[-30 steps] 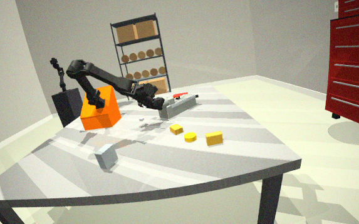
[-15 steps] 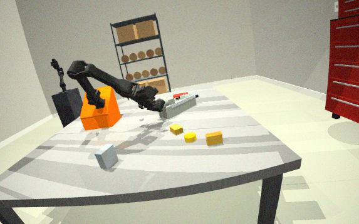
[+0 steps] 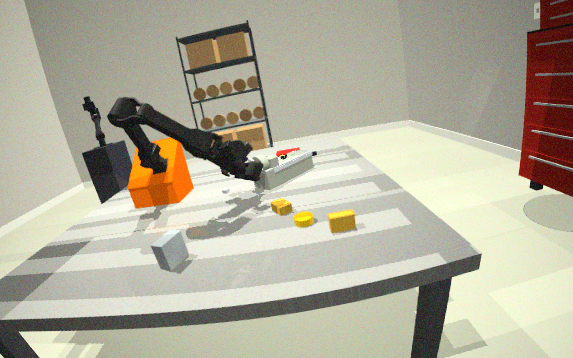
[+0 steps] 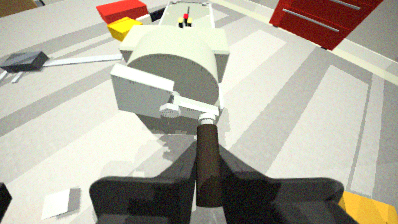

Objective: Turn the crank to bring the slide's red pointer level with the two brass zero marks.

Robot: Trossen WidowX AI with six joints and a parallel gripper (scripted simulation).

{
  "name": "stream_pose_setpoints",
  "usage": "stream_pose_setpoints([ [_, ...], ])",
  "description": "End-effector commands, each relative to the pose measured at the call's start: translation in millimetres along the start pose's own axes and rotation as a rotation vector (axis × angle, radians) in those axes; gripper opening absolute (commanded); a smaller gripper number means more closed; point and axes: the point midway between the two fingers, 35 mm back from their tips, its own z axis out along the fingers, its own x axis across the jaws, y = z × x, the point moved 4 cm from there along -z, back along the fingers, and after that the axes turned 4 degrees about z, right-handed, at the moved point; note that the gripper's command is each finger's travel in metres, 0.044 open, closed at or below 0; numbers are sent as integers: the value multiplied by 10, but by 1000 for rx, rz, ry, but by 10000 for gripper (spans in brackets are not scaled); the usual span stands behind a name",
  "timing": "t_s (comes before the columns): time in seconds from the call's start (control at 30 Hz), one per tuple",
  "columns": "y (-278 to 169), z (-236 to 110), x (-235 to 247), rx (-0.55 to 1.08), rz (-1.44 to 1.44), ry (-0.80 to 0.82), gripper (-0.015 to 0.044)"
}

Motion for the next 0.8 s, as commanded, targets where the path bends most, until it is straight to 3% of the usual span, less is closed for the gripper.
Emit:
stream_pose_setpoints([
  [0.0, -60, 65, 32, 12, 2, 5, 0],
  [0.77, -99, 104, 85, 12, 2, 5, 0],
])
